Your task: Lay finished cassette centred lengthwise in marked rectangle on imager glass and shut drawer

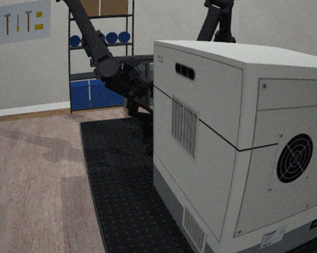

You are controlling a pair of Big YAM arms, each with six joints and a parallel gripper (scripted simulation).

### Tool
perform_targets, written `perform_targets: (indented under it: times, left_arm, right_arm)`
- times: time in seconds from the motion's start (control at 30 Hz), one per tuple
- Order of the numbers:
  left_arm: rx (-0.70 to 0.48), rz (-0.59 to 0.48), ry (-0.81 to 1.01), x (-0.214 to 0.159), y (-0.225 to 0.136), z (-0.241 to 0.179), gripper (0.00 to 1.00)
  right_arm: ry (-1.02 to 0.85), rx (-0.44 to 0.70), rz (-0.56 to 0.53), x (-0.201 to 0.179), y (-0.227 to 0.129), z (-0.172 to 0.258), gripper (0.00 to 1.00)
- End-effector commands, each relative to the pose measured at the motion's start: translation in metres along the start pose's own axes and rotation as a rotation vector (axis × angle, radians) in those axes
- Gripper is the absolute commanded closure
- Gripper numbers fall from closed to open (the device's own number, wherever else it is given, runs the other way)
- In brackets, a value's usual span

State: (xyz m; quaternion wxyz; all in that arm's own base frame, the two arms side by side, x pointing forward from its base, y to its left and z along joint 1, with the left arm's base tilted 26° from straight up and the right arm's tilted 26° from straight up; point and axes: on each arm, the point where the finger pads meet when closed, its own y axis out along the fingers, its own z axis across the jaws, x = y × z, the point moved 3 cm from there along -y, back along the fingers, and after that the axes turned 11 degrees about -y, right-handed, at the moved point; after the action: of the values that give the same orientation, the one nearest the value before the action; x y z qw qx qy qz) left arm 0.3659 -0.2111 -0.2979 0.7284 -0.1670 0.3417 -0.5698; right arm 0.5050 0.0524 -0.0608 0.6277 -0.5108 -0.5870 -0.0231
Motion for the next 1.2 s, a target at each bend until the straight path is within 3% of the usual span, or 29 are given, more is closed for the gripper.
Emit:
perform_targets:
  times: [0.0,0.5,1.17]
  left_arm:
    - [0.014,-0.008,-0.015,0.006,-0.001,0.008,0.96]
    - [0.014,-0.008,-0.015,0.006,-0.001,0.008,0.96]
    - [0.014,-0.008,-0.015,0.006,-0.001,0.008,0.96]
  right_arm:
    - [-0.208,0.052,-0.027,0.013,-0.005,-0.028,0.00]
    - [-0.435,0.262,-0.092,-0.010,-0.013,-0.040,0.00]
    - [-0.408,0.317,-0.103,-0.008,-0.015,-0.030,0.00]
